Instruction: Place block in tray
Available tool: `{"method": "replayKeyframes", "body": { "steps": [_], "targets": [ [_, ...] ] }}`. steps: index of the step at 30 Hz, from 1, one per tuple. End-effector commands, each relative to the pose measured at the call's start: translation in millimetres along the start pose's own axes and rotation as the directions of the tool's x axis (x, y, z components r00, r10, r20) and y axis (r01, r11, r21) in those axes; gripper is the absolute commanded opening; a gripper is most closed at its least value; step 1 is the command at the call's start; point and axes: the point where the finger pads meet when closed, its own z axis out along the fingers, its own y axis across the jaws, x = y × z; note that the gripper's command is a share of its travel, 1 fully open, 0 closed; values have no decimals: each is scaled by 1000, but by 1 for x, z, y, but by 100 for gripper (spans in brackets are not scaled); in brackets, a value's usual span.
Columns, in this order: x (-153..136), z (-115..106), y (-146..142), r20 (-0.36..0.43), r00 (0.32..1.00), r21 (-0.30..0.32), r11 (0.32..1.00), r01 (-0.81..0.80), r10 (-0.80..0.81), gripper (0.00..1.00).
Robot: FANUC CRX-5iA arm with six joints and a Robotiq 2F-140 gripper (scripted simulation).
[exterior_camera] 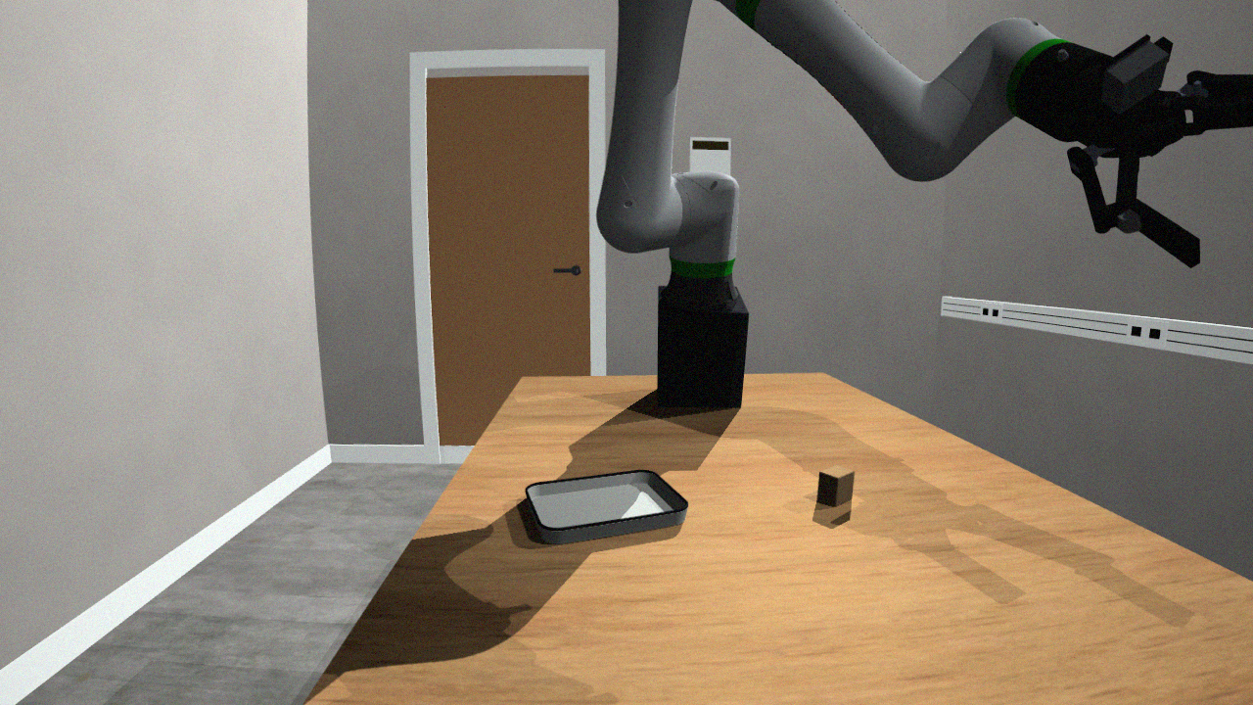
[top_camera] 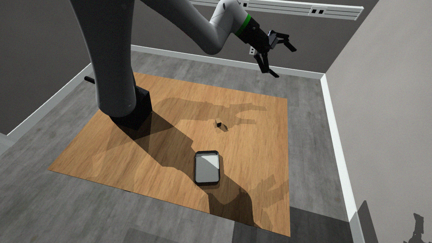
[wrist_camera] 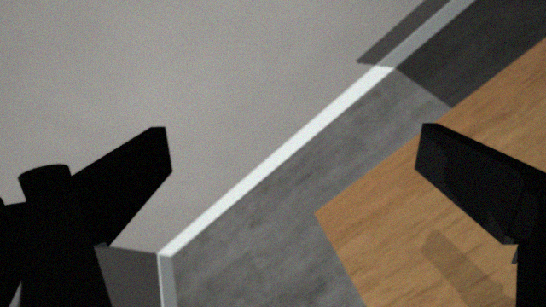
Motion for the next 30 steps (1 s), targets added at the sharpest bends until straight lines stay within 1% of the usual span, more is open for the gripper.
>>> {"method": "replayKeyframes", "body": {
  "steps": [1,17,18,20,22,24,26,28,29,30],
  "targets": [
    [1,0,-1,-1,1000,1,1000,-1,1,100],
    [1,0,-1,-1,1000,1,1000,-1,1,100],
    [1,0,-1,-1,1000,1,1000,-1,1,42],
    [2,1,2,-1,1000,-6,1000,-2,2,42],
    [6,3,12,1,1000,-31,1000,-5,5,42],
    [13,8,32,5,1000,-78,997,-12,12,42],
    [21,13,64,17,1000,-148,989,-21,24,42],
    [21,13,64,17,1000,-148,989,-21,24,42],
    [25,15,84,26,999,-190,981,-26,32,42],
    [25,15,84,26,999,-190,981,-26,32,42]
  ]
}}
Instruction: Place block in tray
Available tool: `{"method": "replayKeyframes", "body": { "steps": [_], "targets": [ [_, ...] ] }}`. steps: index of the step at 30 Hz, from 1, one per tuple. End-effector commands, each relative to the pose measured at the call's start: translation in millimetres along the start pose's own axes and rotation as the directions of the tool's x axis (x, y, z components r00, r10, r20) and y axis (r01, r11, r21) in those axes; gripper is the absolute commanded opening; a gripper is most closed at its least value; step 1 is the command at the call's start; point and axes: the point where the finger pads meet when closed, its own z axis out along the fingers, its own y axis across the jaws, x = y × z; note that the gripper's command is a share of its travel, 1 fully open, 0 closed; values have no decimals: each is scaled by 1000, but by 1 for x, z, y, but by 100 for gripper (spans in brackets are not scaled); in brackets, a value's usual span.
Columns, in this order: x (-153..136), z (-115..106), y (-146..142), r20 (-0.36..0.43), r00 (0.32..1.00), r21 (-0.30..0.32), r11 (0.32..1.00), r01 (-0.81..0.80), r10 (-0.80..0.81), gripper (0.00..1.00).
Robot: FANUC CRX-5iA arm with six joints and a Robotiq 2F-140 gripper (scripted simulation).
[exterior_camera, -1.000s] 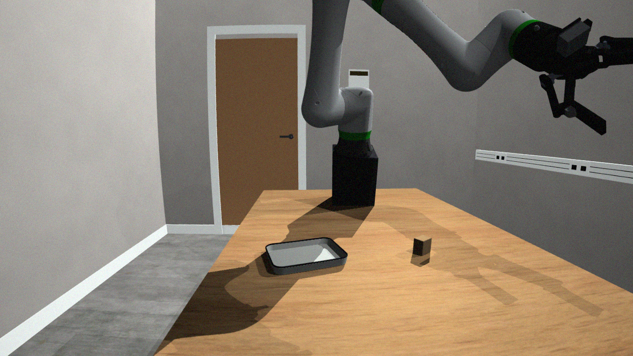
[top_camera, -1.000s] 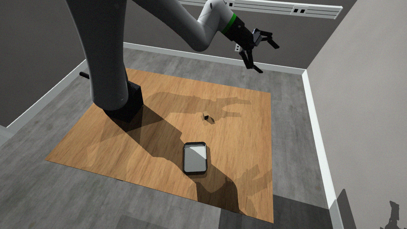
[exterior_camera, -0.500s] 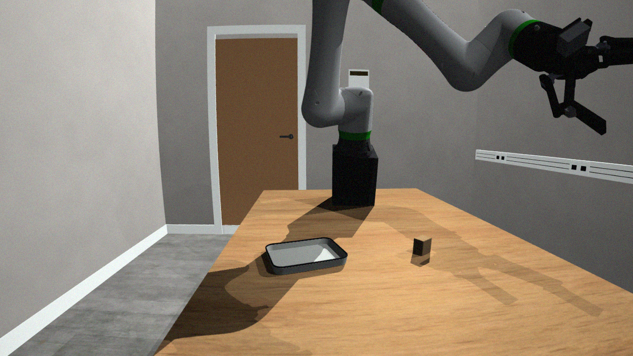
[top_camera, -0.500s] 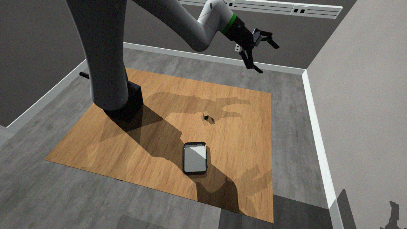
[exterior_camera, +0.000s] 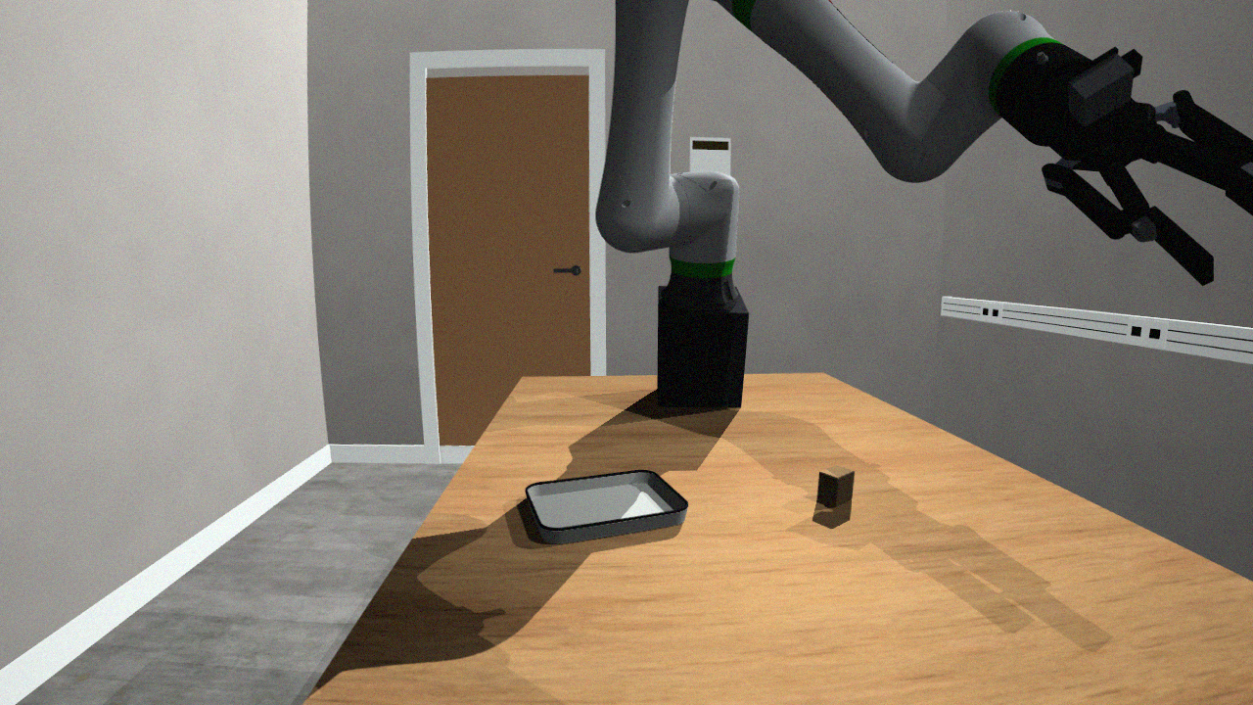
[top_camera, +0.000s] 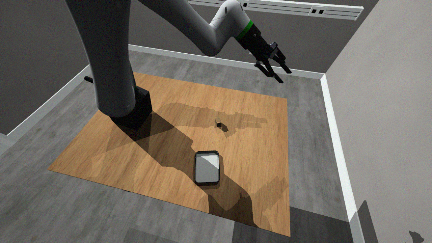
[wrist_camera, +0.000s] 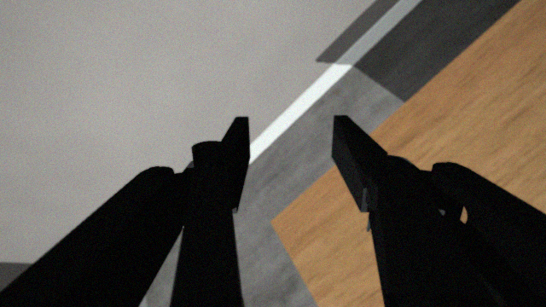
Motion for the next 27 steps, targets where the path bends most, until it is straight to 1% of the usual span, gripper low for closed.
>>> {"method": "replayKeyframes", "body": {
  "steps": [1,2,4,5,7,8,11,12,14,15,18,19,22,23,26,27],
  "targets": [
    [9,7,29,15,1000,-78,997,-8,9,42],
    [12,11,51,29,999,-125,992,-13,17,42],
    [12,11,51,29,999,-125,992,-13,17,42],
    [14,14,76,47,999,-176,984,-18,27,42],
    [14,14,76,47,999,-176,984,-18,27,42],
    [14,16,102,69,997,-228,973,-23,39,42],
    [14,16,102,69,997,-228,973,-23,39,42],
    [12,16,130,95,994,-281,959,-25,54,42],
    [12,16,130,95,994,-281,959,-25,54,42],
    [7,15,159,125,989,-332,943,-26,72,42],
    [7,15,159,125,989,-332,943,-26,72,42],
    [0,12,187,159,983,-381,924,-26,93,42],
    [0,12,187,159,983,-381,924,-26,93,42],
    [-9,7,214,195,974,-426,904,-23,117,42],
    [-9,7,214,195,974,-426,904,-23,117,42],
    [-20,1,240,232,962,-467,884,-19,143,42]
  ]
}}
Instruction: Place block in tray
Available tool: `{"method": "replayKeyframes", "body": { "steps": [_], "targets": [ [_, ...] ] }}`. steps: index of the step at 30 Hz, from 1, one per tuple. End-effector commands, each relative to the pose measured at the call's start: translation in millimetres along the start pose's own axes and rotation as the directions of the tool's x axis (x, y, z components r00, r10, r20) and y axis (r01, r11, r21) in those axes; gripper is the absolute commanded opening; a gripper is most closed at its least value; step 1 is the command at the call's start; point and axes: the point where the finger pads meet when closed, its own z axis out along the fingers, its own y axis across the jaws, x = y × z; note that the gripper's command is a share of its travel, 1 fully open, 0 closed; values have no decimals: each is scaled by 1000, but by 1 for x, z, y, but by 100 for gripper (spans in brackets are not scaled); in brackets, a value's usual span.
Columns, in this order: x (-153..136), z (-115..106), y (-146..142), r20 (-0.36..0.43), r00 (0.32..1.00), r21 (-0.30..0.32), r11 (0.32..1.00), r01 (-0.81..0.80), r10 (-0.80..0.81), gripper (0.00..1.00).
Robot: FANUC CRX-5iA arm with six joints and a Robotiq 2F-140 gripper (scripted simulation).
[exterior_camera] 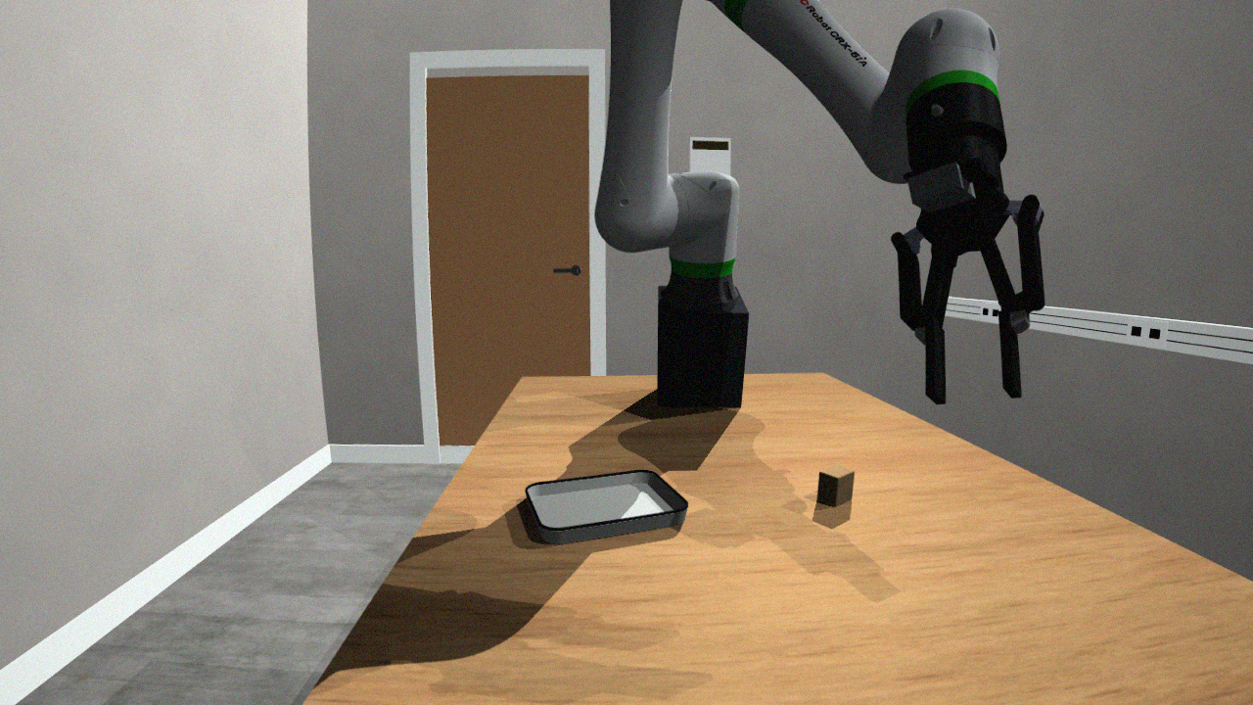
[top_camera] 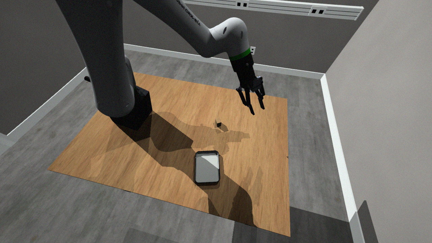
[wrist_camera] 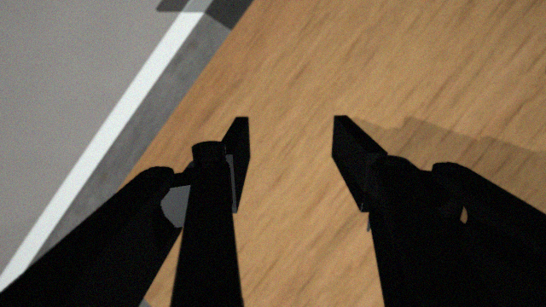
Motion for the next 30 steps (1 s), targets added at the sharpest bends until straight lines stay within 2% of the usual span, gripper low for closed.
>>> {"method": "replayKeyframes", "body": {
  "steps": [1,3,4,6,7,11,12,13,14,16,17,19,20,24,30],
  "targets": [
    [-10,9,39,74,997,-84,996,-5,11,42],
    [-10,9,39,74,997,-84,996,-5,11,42],
    [-21,13,64,121,992,-124,992,-7,23,42],
    [-21,13,64,121,992,-124,992,-7,23,42],
    [-34,16,87,168,985,-159,987,-9,36,42],
    [-34,16,87,168,985,-159,987,-9,36,42],
    [-48,17,107,214,976,-189,982,-8,49,42],
    [-48,17,107,214,976,-189,982,-8,49,42],
    [-61,17,125,256,965,-213,977,-8,63,42],
    [-61,17,125,256,965,-213,977,-8,63,42],
    [-75,15,141,295,953,-232,973,-6,76,42],
    [-75,15,141,295,953,-232,973,-6,76,42],
    [-87,14,153,329,940,-247,969,-5,89,42],
    [-107,10,171,381,918,-267,964,-3,108,42],
    [-122,6,183,421,899,-279,960,-2,124,42]
  ]
}}
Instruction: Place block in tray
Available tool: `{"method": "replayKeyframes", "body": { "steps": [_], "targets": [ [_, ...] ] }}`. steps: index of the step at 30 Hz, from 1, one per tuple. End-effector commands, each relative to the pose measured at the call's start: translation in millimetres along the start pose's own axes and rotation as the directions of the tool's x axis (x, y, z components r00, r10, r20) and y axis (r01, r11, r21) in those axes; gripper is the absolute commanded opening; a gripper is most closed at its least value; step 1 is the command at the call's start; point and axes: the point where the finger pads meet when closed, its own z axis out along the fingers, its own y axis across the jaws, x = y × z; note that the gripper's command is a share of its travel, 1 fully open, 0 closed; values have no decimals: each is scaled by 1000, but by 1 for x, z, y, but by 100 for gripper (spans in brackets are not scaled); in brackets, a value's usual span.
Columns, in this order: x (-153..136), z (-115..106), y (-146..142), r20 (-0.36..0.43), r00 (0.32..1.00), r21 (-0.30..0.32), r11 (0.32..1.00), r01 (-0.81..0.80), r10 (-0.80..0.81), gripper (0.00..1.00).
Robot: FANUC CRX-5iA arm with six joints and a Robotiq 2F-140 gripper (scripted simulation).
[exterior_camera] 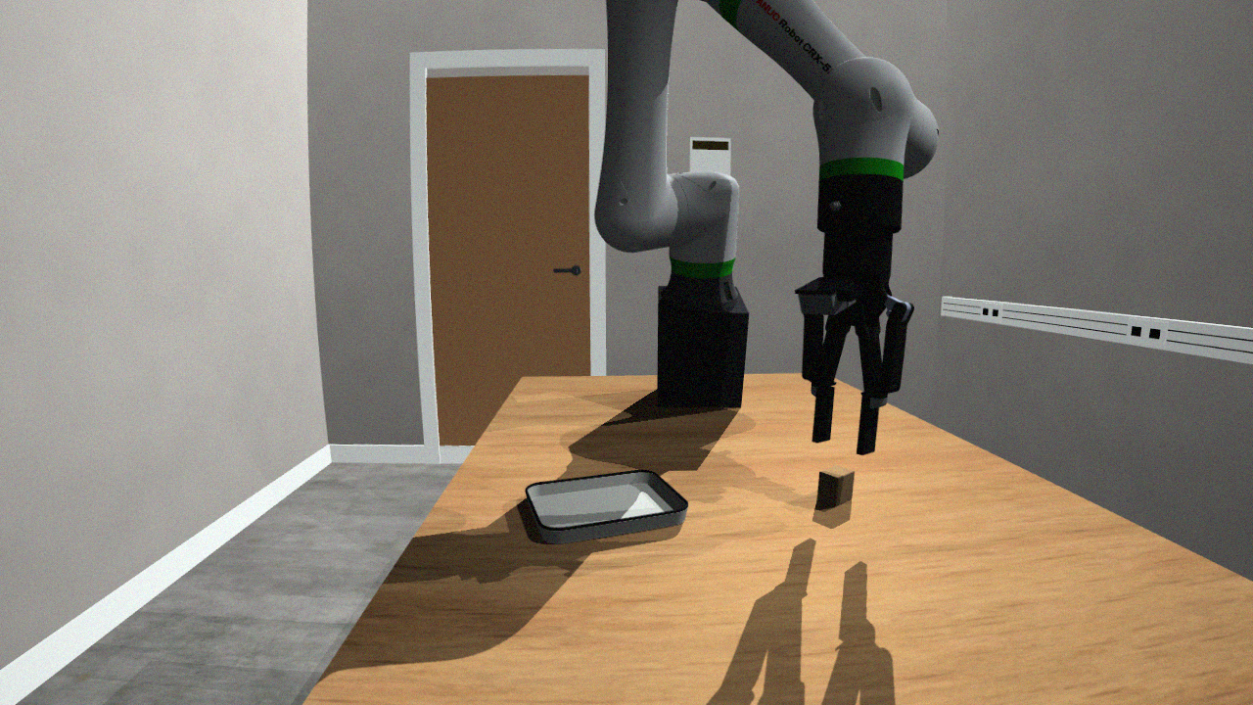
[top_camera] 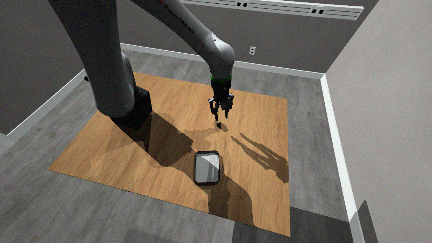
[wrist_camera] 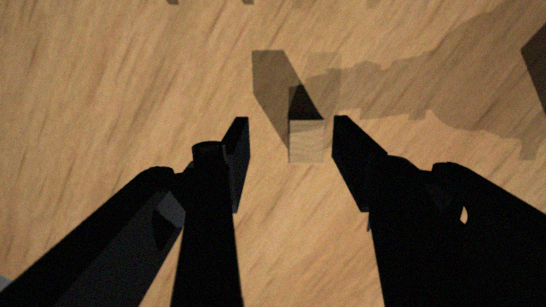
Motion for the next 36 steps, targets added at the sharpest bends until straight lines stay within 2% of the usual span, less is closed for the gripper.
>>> {"method": "replayKeyframes", "body": {
  "steps": [1,20,21,36],
  "targets": [
    [-12,4,12,54,999,-18,1000,-1,2,42],
    [-13,5,13,56,998,-18,1000,-1,2,42],
    [-13,5,13,56,998,-18,1000,-1,2,36],
    [-13,5,13,56,998,-18,1000,-1,2,36]
  ]
}}
